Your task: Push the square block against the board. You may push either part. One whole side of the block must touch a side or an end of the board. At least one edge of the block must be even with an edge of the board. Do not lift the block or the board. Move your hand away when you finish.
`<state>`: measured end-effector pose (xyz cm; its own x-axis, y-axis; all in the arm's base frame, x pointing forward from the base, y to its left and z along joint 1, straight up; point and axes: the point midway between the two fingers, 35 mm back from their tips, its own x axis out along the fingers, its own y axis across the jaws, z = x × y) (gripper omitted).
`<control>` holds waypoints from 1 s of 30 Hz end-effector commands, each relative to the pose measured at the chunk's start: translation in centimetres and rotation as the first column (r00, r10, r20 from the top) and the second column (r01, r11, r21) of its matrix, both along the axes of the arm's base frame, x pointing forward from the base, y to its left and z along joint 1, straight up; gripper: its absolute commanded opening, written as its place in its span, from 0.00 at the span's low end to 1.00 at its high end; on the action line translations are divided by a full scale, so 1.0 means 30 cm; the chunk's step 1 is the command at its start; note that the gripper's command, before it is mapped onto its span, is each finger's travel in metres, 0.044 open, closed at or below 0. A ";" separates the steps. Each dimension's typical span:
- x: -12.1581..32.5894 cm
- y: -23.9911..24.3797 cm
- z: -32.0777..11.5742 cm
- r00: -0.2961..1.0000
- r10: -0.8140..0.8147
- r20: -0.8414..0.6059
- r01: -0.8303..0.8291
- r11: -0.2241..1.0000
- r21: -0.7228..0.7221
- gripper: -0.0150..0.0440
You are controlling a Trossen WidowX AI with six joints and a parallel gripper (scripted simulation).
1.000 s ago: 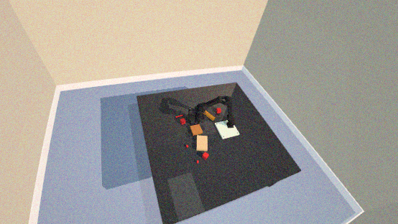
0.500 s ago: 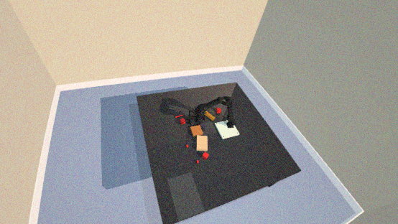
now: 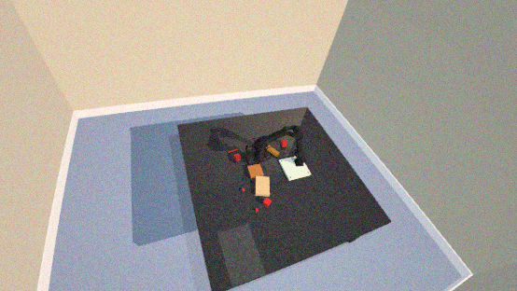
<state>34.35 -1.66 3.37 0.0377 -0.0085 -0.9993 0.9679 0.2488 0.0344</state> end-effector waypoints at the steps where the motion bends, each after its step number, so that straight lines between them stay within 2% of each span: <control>1: -0.005 0.025 -0.005 1.000 0.002 -0.004 -0.002 1.000 0.006 0.25; 30: -0.006 0.088 -0.005 1.000 0.002 -0.004 -0.002 1.000 0.008 0.25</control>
